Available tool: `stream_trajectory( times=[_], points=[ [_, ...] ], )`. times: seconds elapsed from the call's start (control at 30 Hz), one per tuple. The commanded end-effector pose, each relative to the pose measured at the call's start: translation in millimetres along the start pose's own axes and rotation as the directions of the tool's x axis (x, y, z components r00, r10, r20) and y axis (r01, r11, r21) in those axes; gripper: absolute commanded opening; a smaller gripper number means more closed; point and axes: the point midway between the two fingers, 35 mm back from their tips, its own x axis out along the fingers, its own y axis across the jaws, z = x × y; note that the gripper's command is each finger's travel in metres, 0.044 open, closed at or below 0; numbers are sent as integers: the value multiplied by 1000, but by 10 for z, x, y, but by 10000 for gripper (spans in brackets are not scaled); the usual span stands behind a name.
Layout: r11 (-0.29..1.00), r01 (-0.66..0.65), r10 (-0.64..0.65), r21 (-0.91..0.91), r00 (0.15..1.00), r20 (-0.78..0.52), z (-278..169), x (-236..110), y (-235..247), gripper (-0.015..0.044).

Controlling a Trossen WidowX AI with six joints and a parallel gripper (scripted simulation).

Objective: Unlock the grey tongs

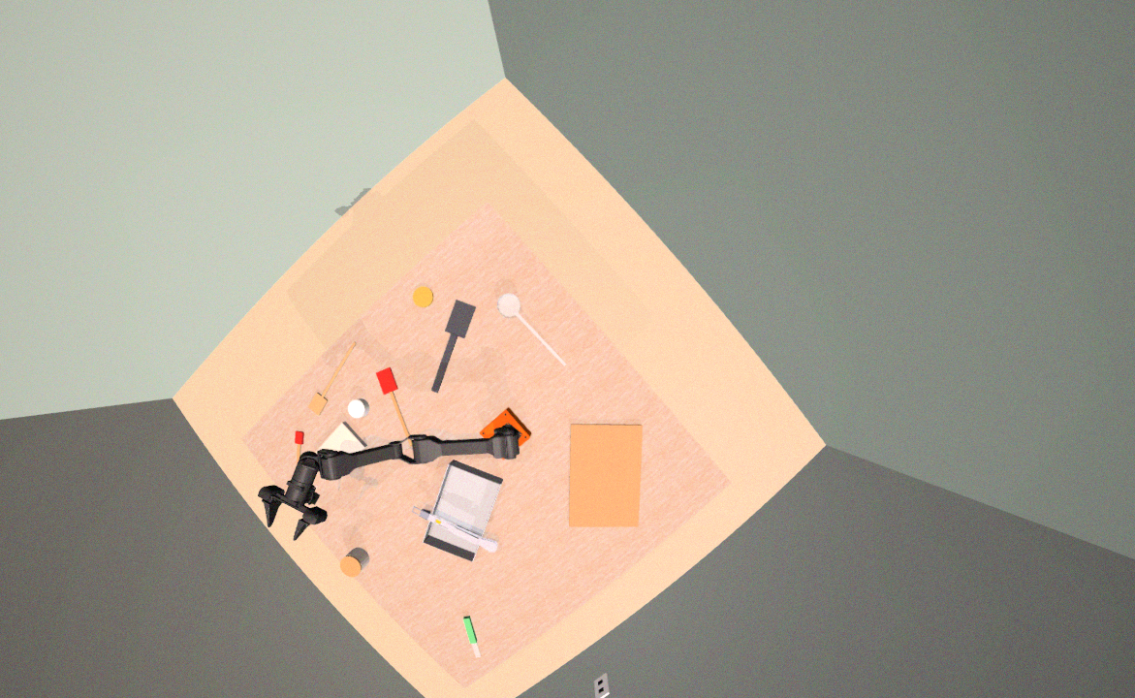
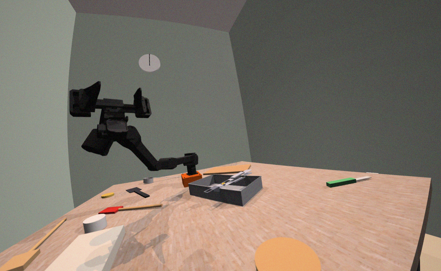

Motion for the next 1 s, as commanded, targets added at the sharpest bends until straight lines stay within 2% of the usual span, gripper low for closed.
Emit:
stream_trajectory(
  times=[0.0,0.13,0.17,0.63,0.87,0.97],
  points=[
    [1000,-2,2,-2,1000,-2,-12,-6,2,374],
    [999,-12,11,-32,1000,-17,-147,-53,-6,269],
    [999,-15,15,-34,1000,-21,-166,-50,-11,260],
    [965,-123,92,-231,986,-139,-1146,-487,-124,260],
    [901,-226,140,-370,959,-246,-1867,-828,-389,260],
    [868,-249,138,-429,952,-274,-2010,-878,-489,260]
  ],
)
